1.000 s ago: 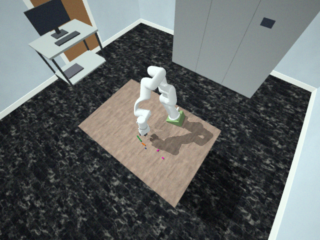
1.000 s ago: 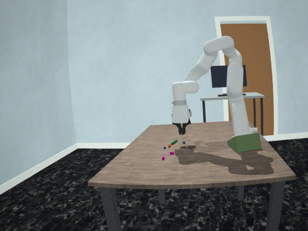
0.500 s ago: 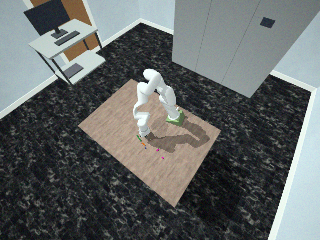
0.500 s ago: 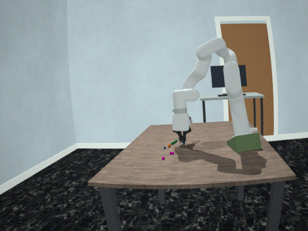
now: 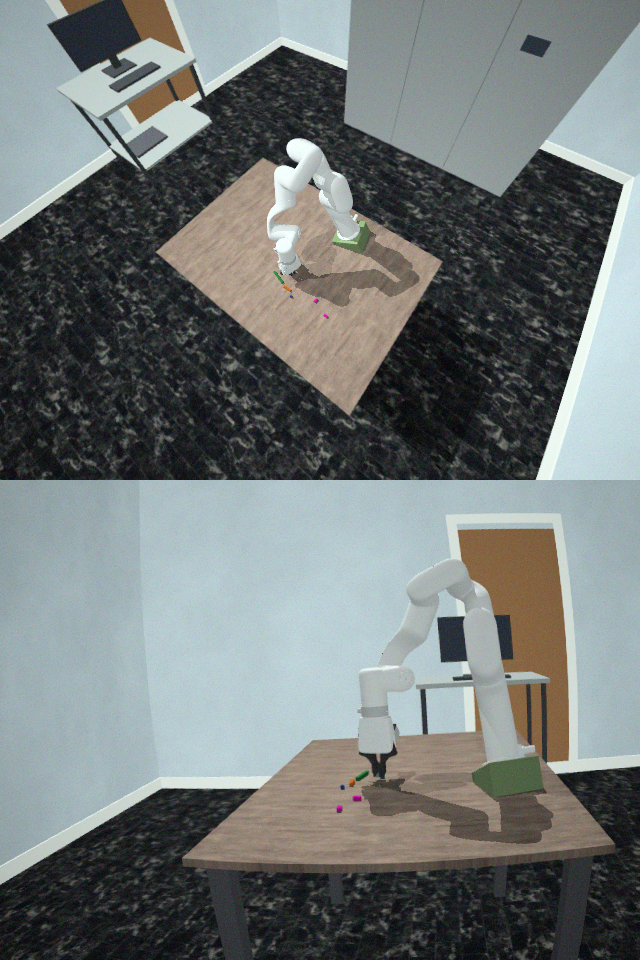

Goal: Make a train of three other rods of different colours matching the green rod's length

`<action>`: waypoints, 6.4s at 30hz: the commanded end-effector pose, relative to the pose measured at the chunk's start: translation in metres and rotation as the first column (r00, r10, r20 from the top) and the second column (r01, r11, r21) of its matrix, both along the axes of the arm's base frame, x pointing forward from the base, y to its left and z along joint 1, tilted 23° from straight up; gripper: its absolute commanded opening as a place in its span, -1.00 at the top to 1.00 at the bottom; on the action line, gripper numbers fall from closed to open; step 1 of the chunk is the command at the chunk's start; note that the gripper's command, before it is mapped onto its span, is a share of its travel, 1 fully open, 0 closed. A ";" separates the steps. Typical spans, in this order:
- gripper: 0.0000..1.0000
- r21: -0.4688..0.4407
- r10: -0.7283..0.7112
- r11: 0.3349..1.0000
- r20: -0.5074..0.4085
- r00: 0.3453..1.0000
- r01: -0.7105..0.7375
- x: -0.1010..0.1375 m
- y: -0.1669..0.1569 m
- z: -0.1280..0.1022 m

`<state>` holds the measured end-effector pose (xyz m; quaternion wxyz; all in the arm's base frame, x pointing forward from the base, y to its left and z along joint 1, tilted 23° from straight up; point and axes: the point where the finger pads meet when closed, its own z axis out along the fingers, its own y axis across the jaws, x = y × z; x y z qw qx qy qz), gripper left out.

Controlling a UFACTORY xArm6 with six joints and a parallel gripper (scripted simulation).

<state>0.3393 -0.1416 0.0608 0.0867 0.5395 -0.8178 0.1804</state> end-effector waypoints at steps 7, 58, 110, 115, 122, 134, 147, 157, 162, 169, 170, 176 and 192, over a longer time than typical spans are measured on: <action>0.92 -0.001 0.001 1.000 0.003 1.000 -0.001 0.001 0.000 0.001; 0.92 0.000 0.000 1.000 0.003 1.000 0.000 0.002 -0.001 0.001; 0.92 0.000 0.000 1.000 0.003 1.000 0.000 0.002 -0.006 -0.010; 0.92 0.000 0.000 1.000 0.003 1.000 0.000 0.002 -0.006 -0.010; 0.84 0.000 0.000 1.000 0.003 1.000 0.000 0.002 -0.006 -0.010; 0.51 0.000 0.000 1.000 0.003 1.000 0.000 0.002 -0.006 -0.010; 0.51 -0.001 0.000 1.000 0.003 1.000 0.000 0.002 -0.006 -0.009; 0.51 0.000 0.000 1.000 0.003 1.000 0.000 0.001 0.002 0.009; 0.51 -0.001 0.000 1.000 0.003 1.000 0.000 0.000 0.012 0.034; 0.51 -0.001 0.000 1.000 0.003 1.000 0.000 -0.002 0.024 0.063; 0.51 -0.001 0.000 1.000 0.003 1.000 0.000 -0.002 0.024 0.063; 0.51 0.000 0.000 1.000 0.003 1.000 0.000 -0.003 0.029 0.073; -1.00 0.000 0.000 1.000 0.003 1.000 0.000 -0.003 0.029 0.073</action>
